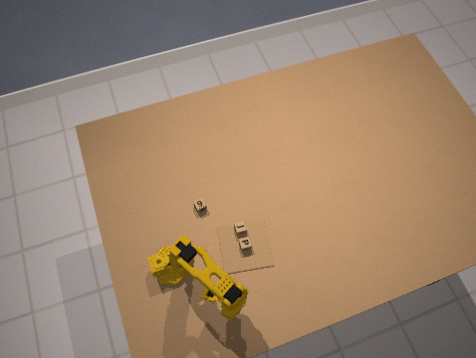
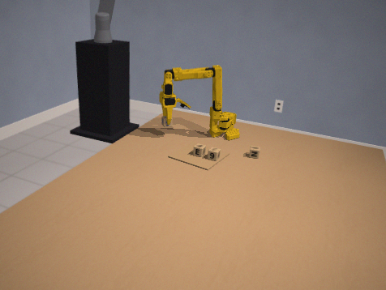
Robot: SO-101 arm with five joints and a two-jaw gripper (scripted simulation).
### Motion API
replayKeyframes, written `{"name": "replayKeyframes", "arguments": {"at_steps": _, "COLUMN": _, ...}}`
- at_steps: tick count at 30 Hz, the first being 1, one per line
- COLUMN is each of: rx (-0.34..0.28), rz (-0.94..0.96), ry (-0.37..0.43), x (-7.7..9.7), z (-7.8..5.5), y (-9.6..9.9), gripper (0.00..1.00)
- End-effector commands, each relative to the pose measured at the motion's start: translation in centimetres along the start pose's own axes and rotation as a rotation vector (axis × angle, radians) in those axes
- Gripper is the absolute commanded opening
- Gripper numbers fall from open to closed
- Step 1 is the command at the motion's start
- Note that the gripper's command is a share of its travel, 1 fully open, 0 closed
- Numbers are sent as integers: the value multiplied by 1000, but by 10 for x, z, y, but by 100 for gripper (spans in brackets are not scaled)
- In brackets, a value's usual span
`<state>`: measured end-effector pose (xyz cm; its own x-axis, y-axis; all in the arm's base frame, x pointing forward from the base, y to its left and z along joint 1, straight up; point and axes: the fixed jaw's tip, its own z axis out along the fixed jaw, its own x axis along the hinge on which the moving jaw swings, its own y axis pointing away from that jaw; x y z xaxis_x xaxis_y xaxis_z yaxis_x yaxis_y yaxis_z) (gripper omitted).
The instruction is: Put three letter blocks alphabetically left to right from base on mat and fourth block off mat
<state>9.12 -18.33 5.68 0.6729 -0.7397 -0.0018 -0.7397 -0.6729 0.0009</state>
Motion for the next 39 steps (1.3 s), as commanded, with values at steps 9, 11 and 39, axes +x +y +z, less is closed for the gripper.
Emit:
{"name": "replayKeyframes", "arguments": {"at_steps": 9, "rx": -16, "rz": -16, "ry": 66, "x": 6, "z": -11, "y": 5, "gripper": 0}}
{"name": "replayKeyframes", "arguments": {"at_steps": 11, "rx": -17, "rz": -16, "ry": 66, "x": 6, "z": -11, "y": 5, "gripper": 0}}
{"name": "replayKeyframes", "arguments": {"at_steps": 39, "rx": -17, "rz": -17, "ry": 65, "x": 5, "z": -9, "y": 7, "gripper": 0}}
